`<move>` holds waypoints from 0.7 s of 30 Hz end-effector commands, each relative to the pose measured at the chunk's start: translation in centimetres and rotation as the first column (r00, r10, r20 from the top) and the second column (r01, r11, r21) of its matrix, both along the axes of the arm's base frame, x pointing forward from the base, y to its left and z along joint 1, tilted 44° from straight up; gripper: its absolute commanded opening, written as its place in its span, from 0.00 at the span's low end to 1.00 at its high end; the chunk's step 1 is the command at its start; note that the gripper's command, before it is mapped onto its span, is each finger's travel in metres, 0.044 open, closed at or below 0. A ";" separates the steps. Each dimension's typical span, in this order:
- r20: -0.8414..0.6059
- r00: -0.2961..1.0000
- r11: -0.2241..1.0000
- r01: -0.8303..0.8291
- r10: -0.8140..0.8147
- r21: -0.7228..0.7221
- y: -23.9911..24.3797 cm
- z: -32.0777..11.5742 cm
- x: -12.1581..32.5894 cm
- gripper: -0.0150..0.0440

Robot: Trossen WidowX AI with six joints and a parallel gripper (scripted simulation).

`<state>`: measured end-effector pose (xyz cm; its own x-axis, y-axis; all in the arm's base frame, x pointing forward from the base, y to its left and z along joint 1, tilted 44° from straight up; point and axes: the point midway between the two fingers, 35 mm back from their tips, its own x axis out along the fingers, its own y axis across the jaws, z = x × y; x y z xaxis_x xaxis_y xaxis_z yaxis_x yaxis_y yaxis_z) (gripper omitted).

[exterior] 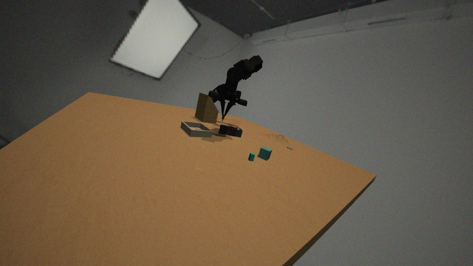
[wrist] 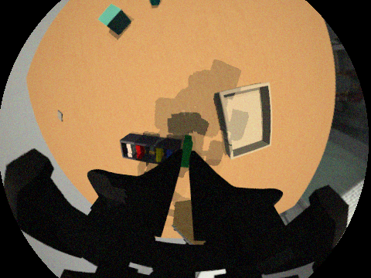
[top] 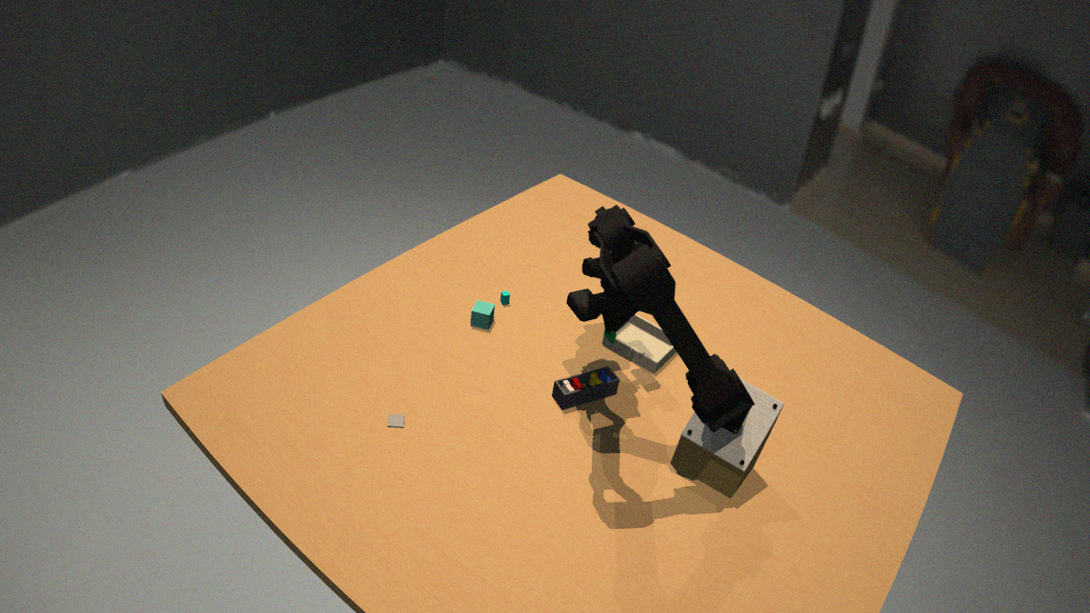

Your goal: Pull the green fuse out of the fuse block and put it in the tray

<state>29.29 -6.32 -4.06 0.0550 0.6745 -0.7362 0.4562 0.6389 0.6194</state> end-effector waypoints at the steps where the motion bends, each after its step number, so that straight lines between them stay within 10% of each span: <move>1: 0.000 1.000 1.000 0.000 0.000 -0.007 -1.8 -1.4 0.0 0.25; 21: 0.003 1.000 1.000 -0.005 0.005 0.003 -8.4 -8.6 -2.2 0.25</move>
